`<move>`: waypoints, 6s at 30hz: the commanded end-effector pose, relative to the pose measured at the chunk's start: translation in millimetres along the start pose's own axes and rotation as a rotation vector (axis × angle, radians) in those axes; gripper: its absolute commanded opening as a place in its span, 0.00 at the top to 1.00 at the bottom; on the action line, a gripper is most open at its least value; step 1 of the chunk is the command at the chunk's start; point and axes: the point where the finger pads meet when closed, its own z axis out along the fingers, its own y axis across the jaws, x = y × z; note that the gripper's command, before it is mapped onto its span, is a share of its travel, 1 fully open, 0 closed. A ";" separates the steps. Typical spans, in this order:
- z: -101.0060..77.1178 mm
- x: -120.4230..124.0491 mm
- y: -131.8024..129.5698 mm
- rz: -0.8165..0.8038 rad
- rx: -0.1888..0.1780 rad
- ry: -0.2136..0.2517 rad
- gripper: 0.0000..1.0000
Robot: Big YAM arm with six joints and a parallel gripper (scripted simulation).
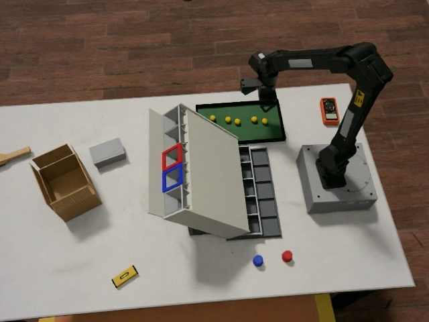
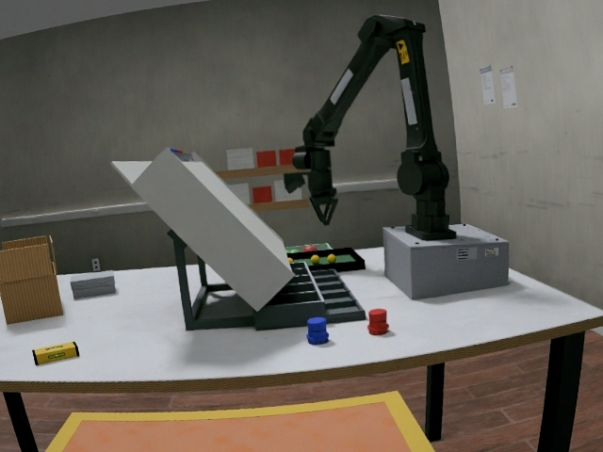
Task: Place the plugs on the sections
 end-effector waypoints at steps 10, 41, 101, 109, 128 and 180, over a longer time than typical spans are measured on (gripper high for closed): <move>75.8 9.1 11.7 -0.002 -0.043 0.024 0.20; 101.6 9.8 12.7 -0.004 -0.034 0.019 0.20; 103.4 8.9 13.5 -0.006 0.019 -0.012 1.00; 103.4 8.9 13.5 -0.006 0.019 -0.012 1.00; 84.5 9.0 13.3 -0.006 0.019 -0.012 1.00; -40.0 8.0 10.6 -0.007 -0.023 0.012 1.00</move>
